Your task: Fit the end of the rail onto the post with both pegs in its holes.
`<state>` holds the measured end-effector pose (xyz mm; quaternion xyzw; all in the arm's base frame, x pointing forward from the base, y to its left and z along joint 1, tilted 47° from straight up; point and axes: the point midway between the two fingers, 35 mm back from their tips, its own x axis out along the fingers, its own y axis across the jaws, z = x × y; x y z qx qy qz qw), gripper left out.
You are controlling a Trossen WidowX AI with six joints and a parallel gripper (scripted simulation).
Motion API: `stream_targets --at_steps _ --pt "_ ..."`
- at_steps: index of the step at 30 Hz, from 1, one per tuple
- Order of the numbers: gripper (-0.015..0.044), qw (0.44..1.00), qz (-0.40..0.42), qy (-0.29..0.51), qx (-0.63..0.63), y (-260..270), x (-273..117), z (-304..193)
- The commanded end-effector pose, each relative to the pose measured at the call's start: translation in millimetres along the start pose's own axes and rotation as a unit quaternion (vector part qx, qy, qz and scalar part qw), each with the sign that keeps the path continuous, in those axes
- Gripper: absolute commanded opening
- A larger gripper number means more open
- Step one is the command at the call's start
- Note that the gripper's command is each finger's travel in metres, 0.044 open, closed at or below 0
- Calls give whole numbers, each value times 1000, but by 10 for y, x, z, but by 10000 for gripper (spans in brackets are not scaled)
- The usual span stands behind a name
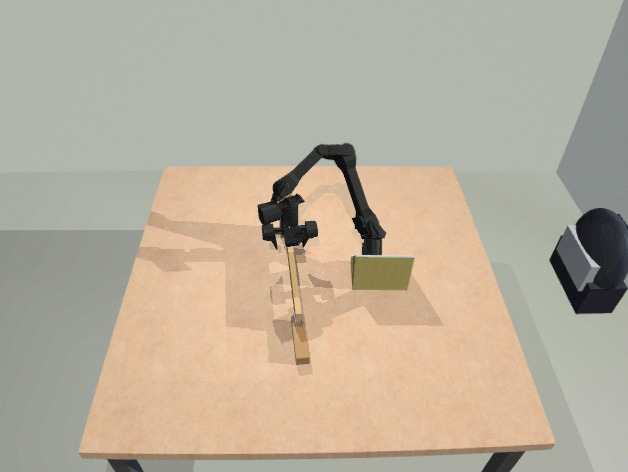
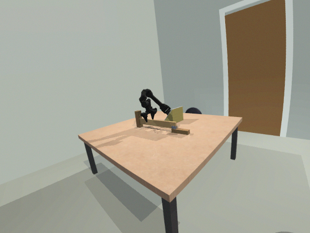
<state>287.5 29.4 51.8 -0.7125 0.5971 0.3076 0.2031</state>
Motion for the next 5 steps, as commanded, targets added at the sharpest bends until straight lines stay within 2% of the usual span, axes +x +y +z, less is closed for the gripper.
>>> stream_targets --at_steps 1,5 --pt "440 1000 2 -2 3 0 -6 7" --pt "440 1000 2 -2 3 0 -6 7"
